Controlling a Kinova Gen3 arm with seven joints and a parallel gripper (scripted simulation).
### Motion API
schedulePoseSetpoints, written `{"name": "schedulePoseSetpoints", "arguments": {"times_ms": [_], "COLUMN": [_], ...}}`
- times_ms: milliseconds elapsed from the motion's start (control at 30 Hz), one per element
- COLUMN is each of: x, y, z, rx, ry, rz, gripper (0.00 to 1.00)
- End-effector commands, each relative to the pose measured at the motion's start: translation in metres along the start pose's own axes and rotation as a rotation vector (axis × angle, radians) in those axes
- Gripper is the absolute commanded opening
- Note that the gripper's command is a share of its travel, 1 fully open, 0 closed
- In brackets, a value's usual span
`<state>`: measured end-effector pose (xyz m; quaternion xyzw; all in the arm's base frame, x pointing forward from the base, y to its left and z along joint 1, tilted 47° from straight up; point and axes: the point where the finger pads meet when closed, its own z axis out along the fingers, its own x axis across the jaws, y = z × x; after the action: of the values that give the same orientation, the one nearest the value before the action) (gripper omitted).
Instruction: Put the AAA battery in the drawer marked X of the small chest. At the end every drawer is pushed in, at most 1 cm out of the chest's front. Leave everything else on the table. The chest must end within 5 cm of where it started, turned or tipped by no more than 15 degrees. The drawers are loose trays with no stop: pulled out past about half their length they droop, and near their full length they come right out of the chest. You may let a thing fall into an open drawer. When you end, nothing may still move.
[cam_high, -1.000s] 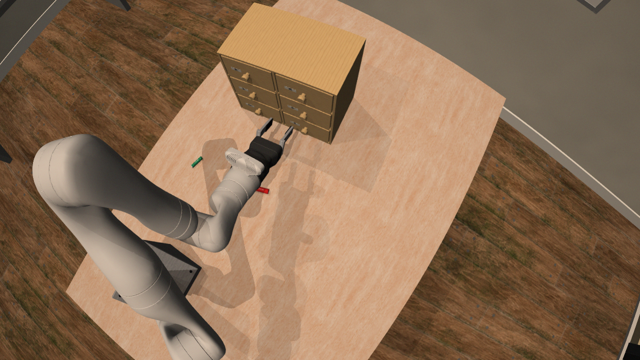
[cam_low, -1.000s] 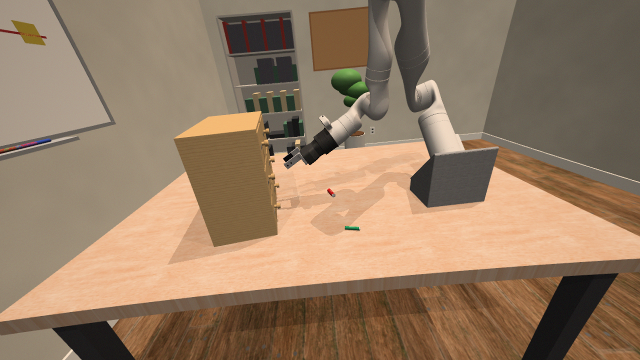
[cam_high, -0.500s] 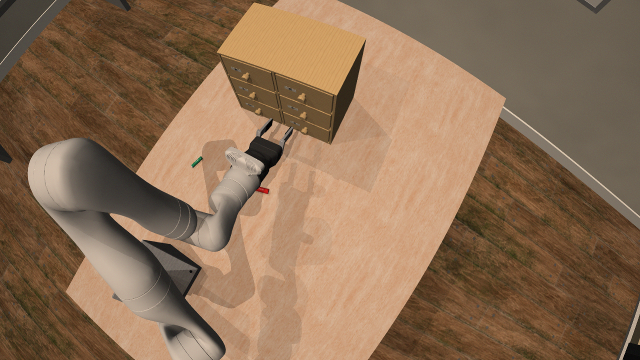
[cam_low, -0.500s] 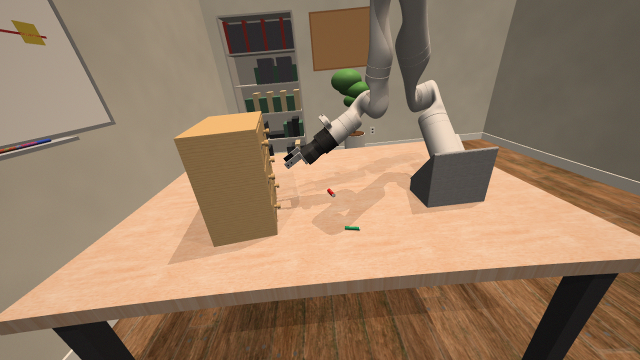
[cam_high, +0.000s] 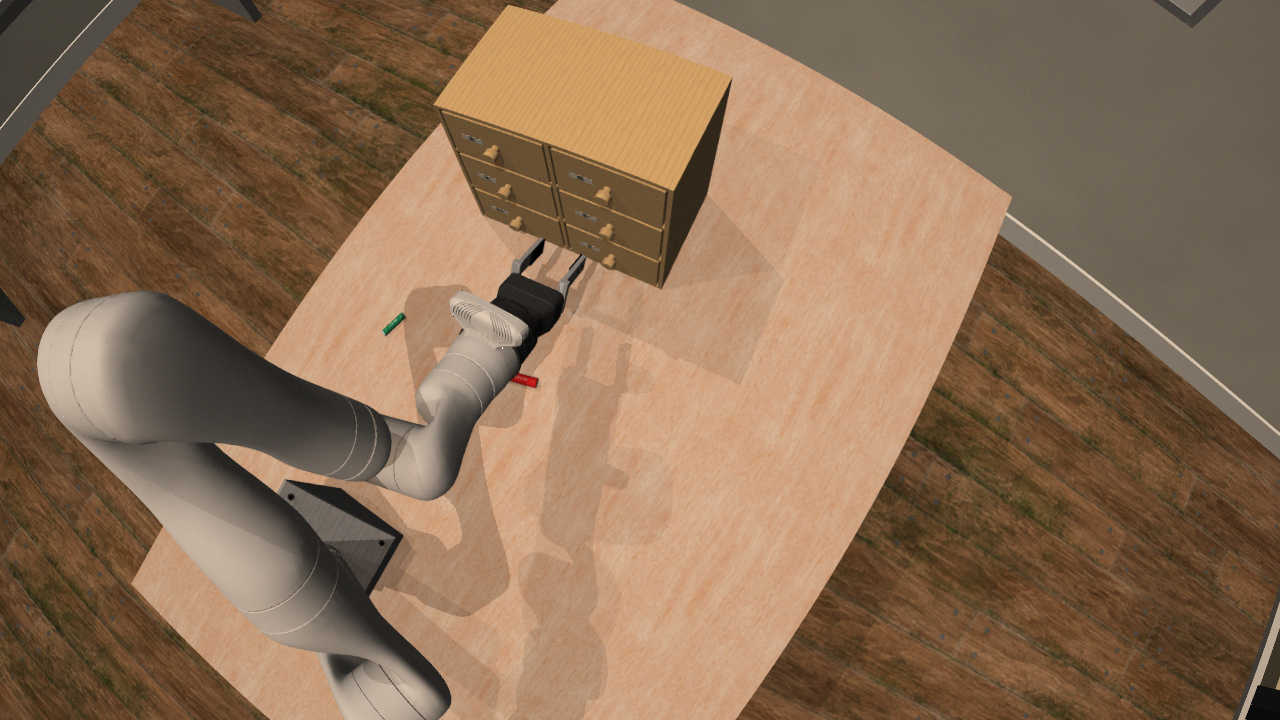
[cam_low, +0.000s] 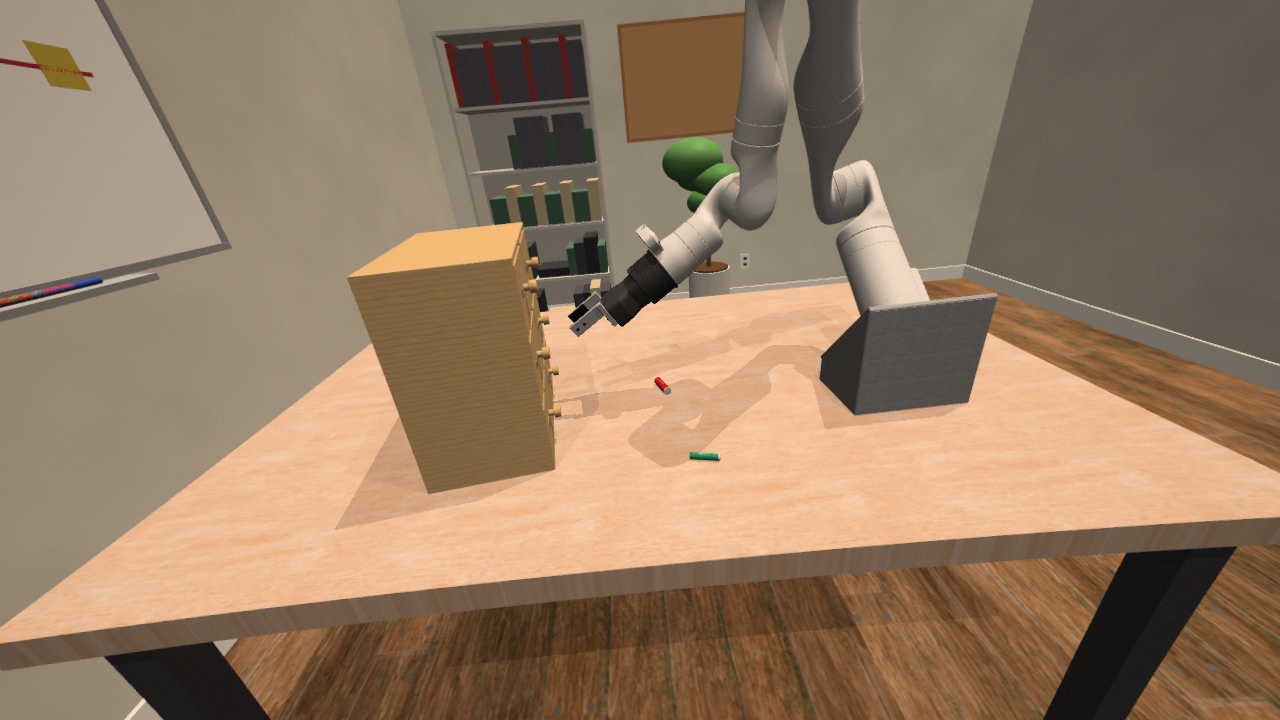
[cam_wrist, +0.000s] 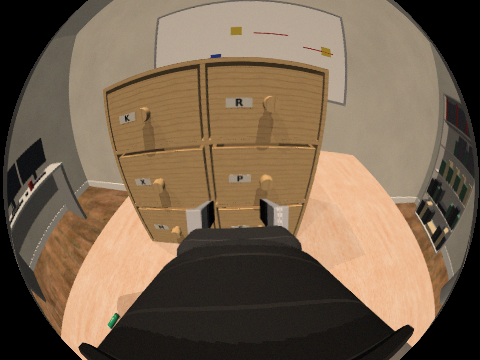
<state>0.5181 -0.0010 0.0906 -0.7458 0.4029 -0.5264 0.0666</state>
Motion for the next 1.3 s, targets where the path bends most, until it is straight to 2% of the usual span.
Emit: {"name": "schedulePoseSetpoints", "arguments": {"times_ms": [0, 1267], "x": [-0.001, -0.001], "y": [-0.005, -0.011], "z": [-0.002, -0.018], "rx": [0.002, -0.148], "ry": [-0.003, -0.004], "rz": [0.004, 0.004], "gripper": [1.00, 1.00]}}
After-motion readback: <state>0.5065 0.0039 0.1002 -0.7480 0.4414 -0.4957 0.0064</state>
